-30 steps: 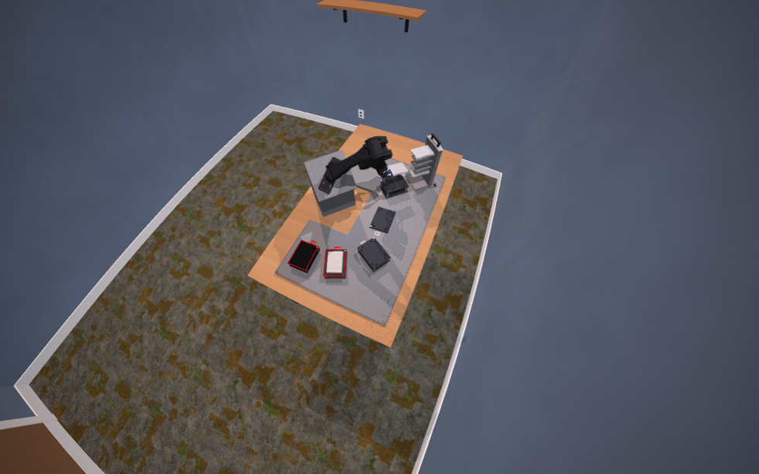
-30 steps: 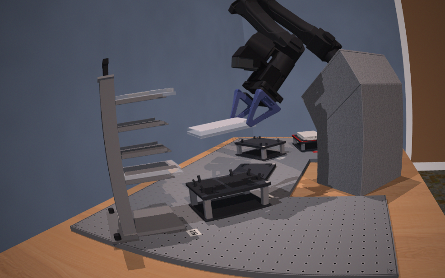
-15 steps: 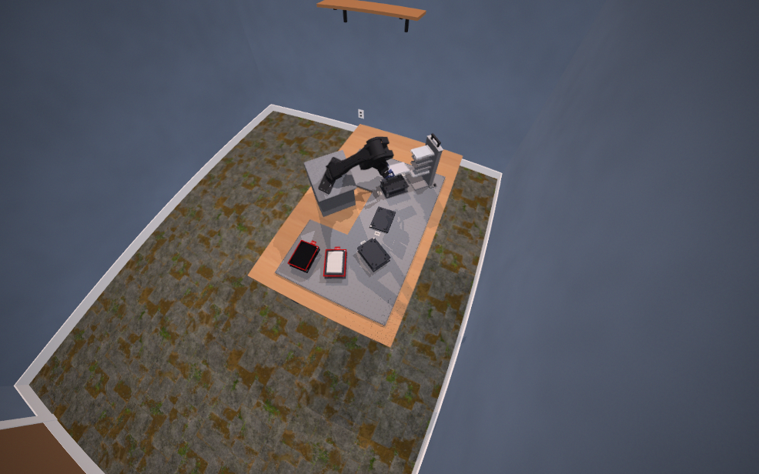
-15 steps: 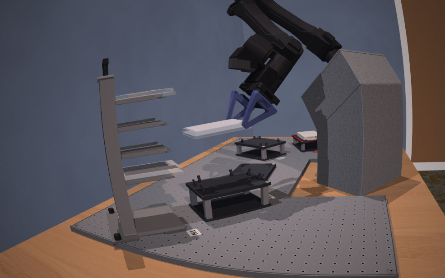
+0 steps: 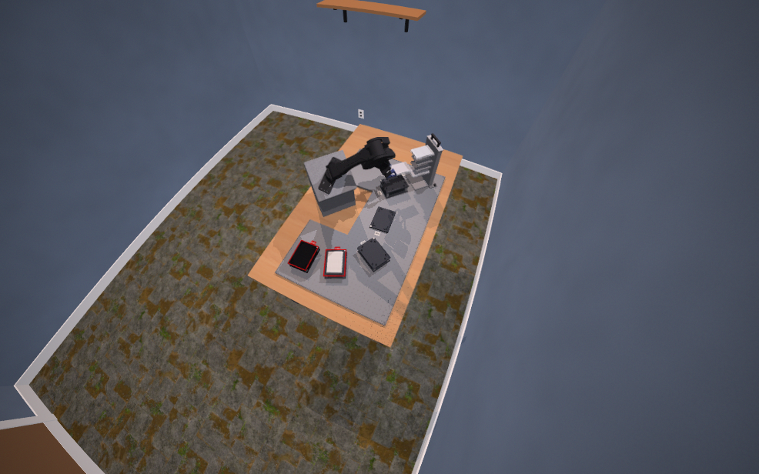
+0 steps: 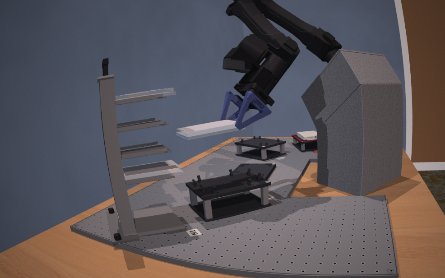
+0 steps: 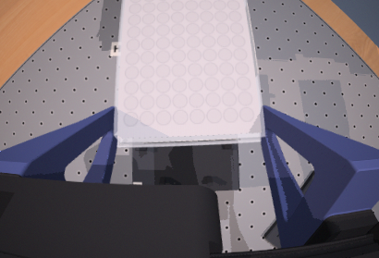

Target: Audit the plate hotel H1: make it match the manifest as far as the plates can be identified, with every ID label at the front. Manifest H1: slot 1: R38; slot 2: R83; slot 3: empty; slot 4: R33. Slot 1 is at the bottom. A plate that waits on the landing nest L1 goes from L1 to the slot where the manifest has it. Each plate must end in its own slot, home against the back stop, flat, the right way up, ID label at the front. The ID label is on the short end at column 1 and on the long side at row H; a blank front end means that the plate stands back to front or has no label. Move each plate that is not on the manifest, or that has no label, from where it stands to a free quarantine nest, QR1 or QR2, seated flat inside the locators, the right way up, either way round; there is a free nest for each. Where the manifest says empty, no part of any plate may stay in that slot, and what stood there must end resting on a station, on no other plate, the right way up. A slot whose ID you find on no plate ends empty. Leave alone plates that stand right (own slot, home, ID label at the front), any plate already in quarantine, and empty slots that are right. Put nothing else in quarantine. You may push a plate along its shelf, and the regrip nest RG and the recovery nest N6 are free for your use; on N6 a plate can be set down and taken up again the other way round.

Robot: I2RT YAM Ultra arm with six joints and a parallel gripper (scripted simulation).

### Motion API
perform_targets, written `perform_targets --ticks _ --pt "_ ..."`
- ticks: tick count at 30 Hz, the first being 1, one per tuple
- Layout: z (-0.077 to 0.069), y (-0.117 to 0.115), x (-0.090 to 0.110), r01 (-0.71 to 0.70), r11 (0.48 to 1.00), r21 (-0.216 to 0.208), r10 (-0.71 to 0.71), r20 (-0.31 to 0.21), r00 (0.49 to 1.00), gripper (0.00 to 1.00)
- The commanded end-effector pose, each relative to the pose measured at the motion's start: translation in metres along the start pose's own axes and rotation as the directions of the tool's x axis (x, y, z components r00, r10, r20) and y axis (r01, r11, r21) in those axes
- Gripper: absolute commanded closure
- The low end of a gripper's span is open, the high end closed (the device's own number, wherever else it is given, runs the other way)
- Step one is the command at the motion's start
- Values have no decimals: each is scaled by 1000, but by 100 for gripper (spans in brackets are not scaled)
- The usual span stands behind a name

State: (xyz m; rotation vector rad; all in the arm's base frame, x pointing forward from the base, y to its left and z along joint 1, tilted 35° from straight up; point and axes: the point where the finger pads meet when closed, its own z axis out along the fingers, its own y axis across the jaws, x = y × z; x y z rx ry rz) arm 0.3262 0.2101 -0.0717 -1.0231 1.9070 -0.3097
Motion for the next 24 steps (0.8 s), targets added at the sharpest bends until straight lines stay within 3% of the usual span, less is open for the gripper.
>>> perform_targets --ticks 1,24 --pt "7 7 -1 14 1000 -22 -14 -5 1000 15" --pt "24 6 -14 11 1000 -19 -11 -7 1000 15"
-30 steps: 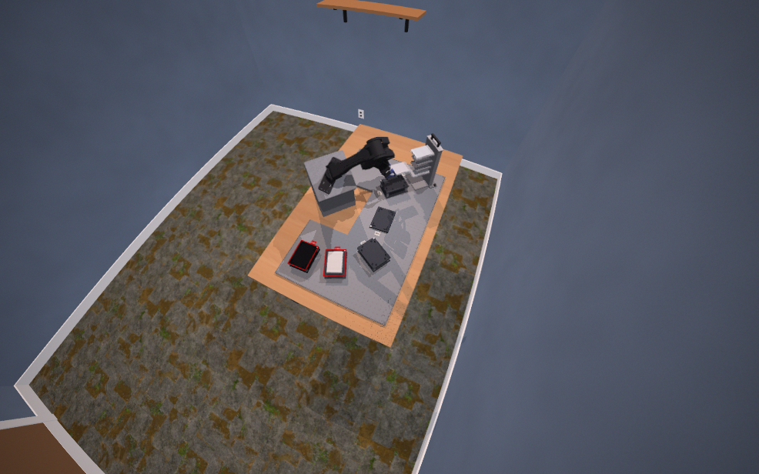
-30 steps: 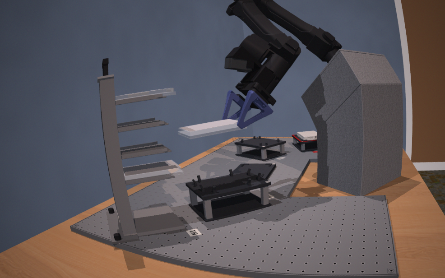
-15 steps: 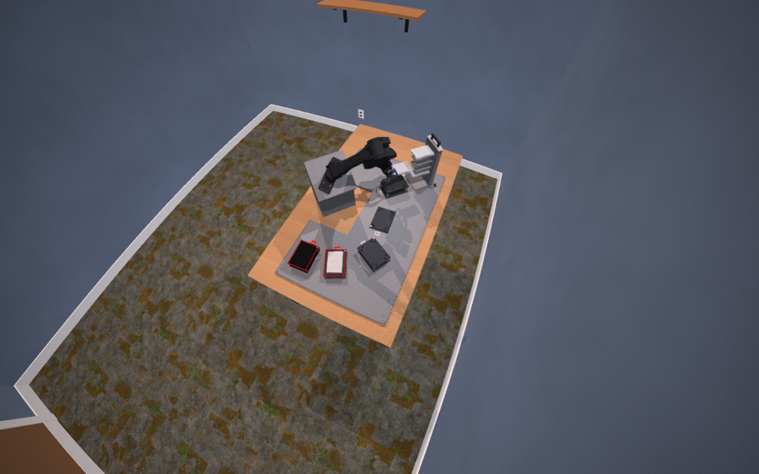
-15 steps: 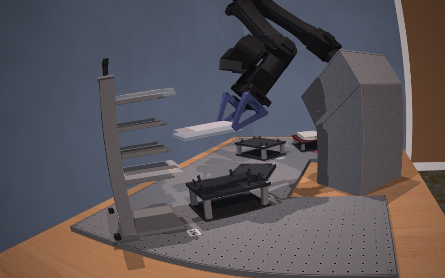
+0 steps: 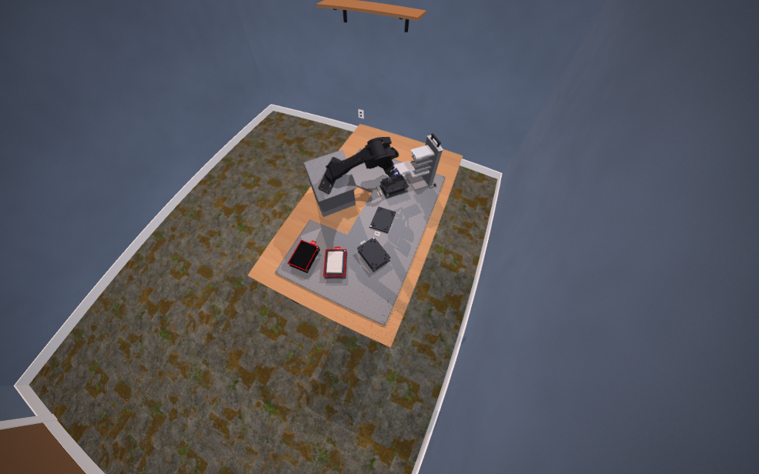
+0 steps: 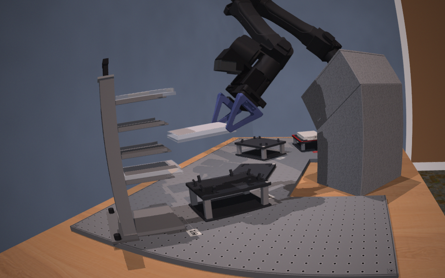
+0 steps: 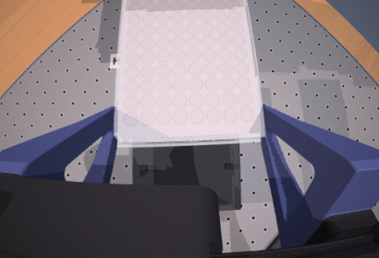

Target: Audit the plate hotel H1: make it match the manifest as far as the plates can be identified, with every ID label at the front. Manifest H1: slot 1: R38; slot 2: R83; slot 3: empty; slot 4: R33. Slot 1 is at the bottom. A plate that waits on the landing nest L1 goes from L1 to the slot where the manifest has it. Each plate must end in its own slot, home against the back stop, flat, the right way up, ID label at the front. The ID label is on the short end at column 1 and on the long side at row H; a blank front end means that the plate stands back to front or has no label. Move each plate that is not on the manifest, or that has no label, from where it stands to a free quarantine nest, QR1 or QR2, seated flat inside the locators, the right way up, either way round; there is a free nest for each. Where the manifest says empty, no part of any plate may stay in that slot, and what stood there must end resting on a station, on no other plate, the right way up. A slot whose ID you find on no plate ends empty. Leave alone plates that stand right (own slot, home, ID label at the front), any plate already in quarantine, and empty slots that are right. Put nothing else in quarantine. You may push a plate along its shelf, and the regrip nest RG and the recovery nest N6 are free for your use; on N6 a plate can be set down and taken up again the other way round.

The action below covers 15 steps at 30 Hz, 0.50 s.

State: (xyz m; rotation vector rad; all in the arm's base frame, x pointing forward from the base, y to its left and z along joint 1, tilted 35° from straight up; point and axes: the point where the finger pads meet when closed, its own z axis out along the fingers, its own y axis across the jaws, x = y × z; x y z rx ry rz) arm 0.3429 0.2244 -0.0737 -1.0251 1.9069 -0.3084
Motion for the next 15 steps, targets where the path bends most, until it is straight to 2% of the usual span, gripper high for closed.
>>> perform_targets --ticks 1,15 --pt "7 5 -1 11 1000 -20 -12 -5 1000 15" --pt "15 6 -11 12 1000 -21 -12 -4 1000 15"
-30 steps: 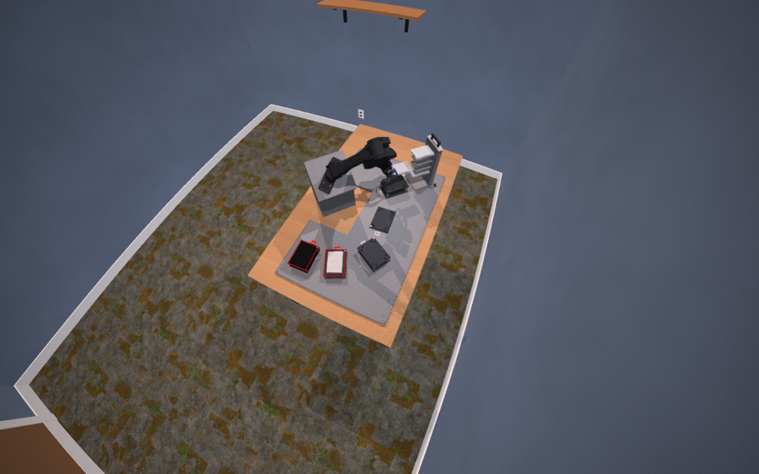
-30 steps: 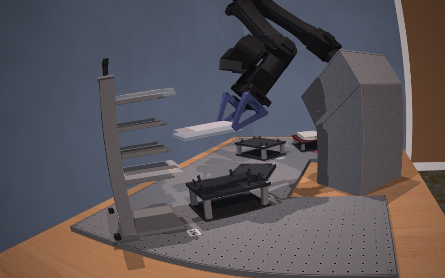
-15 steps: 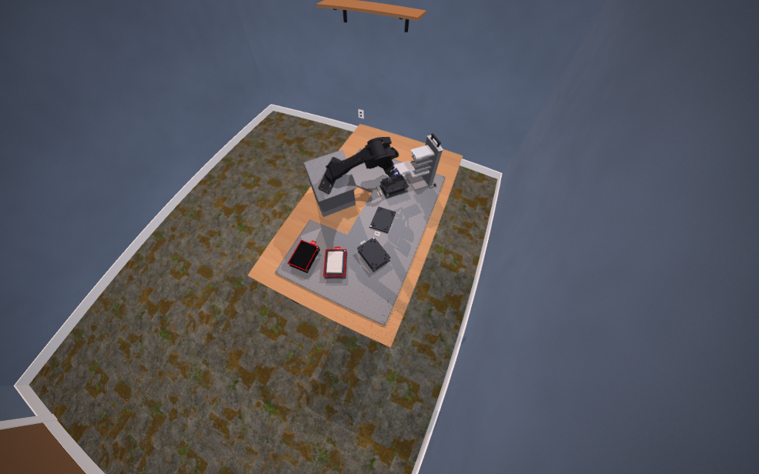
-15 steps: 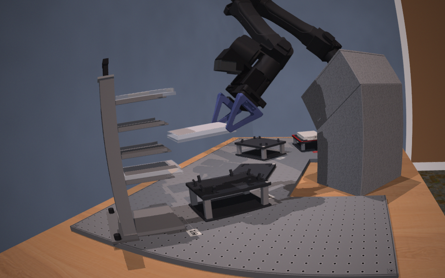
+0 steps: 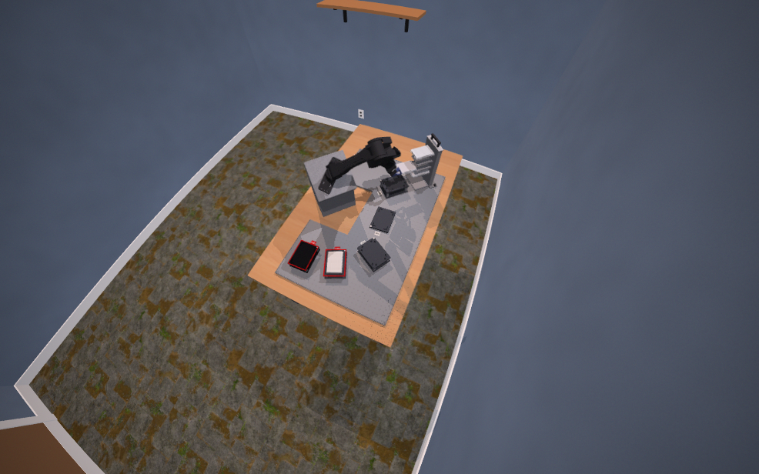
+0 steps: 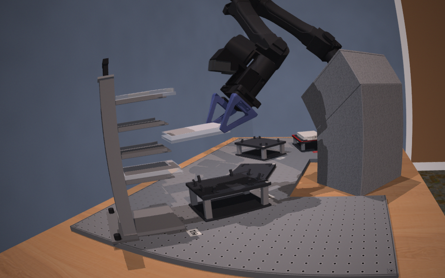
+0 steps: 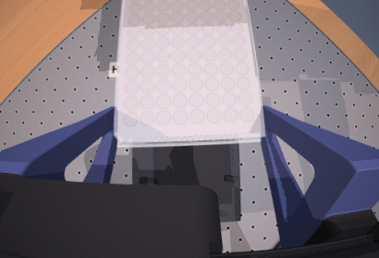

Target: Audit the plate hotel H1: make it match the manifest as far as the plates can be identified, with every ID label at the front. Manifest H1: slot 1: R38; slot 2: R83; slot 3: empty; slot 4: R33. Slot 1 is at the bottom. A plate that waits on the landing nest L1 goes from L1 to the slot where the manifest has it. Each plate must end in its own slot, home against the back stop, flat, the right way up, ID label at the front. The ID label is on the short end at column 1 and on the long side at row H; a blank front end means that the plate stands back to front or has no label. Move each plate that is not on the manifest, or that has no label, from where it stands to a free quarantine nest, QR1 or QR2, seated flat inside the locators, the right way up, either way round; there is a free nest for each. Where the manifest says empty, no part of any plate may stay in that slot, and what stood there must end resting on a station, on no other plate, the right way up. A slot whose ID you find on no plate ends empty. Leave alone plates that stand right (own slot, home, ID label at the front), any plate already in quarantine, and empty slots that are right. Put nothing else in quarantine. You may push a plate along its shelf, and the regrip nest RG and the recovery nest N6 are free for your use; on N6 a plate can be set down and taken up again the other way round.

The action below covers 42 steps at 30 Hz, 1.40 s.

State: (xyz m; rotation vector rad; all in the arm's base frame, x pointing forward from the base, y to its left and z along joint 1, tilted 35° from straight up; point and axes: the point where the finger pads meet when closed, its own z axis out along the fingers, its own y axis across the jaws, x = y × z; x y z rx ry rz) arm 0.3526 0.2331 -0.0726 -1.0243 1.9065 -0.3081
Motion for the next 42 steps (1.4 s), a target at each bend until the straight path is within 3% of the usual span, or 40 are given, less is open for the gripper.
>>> perform_targets --ticks 1,16,17,37,38,42 --pt "7 6 -2 12 1000 -21 -13 -4 1000 15" --pt "16 6 -10 10 1000 -19 -10 -6 1000 15" --pt "11 4 -12 6 1000 -13 -6 3 1000 15" --pt "11 3 -12 6 1000 -13 -6 3 1000 15" --pt "17 5 -10 10 1000 -18 -10 -7 1000 15" --pt "18 5 -11 10 1000 -18 -10 -7 1000 15"
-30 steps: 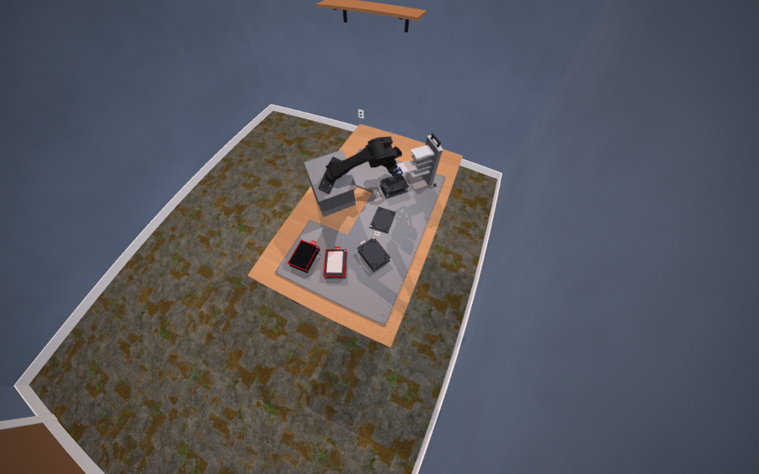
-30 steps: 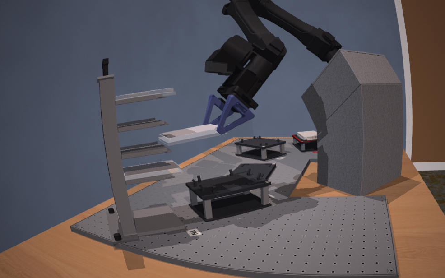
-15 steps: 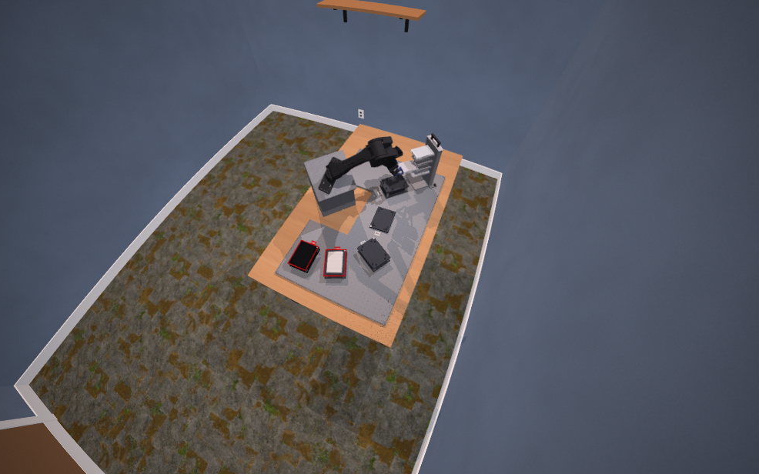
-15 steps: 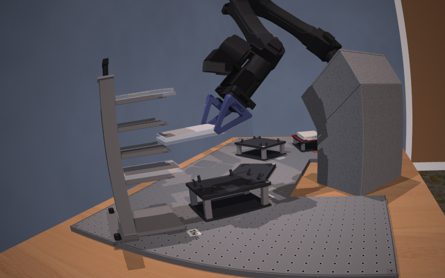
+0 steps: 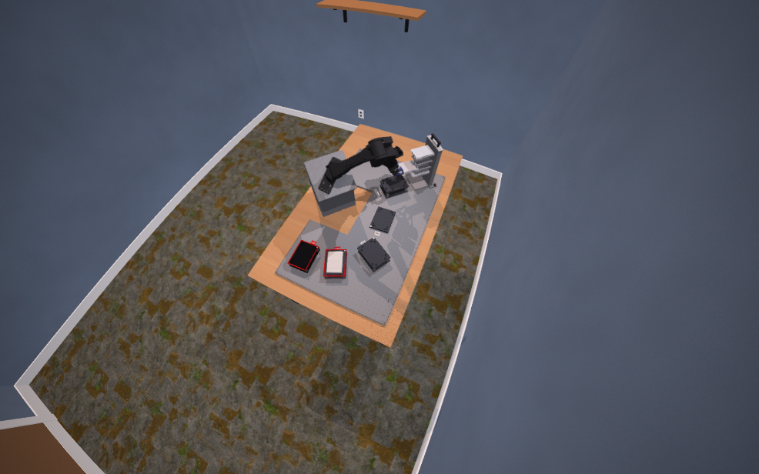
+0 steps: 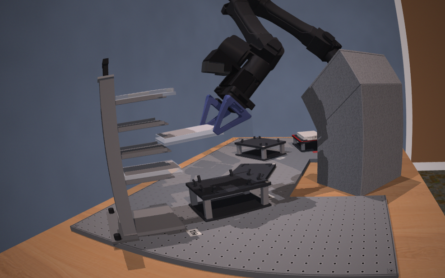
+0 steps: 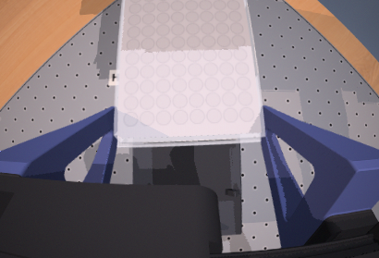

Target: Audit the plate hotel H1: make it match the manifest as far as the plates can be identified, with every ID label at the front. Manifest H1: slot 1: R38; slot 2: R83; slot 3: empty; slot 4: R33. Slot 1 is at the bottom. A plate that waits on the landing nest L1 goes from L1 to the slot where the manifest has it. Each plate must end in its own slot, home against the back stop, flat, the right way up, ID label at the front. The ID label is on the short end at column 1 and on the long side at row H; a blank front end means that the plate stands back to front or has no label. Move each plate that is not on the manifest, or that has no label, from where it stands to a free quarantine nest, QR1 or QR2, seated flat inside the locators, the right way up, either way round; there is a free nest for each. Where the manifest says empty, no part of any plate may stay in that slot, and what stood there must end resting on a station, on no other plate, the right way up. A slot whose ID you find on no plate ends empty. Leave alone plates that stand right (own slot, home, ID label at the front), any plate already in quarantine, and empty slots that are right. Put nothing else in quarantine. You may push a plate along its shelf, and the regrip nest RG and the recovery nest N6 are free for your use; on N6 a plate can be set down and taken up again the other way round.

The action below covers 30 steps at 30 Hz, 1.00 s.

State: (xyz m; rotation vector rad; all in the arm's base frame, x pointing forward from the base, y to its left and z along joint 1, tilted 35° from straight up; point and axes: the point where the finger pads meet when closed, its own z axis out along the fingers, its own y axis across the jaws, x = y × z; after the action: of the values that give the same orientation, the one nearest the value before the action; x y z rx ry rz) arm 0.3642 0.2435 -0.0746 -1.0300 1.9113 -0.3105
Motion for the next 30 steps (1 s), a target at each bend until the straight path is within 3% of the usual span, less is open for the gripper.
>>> perform_targets --ticks 1,30 --pt "6 4 -2 8 1000 -16 -8 0 1000 15" --pt "21 6 -13 11 1000 -18 -10 3 1000 15"
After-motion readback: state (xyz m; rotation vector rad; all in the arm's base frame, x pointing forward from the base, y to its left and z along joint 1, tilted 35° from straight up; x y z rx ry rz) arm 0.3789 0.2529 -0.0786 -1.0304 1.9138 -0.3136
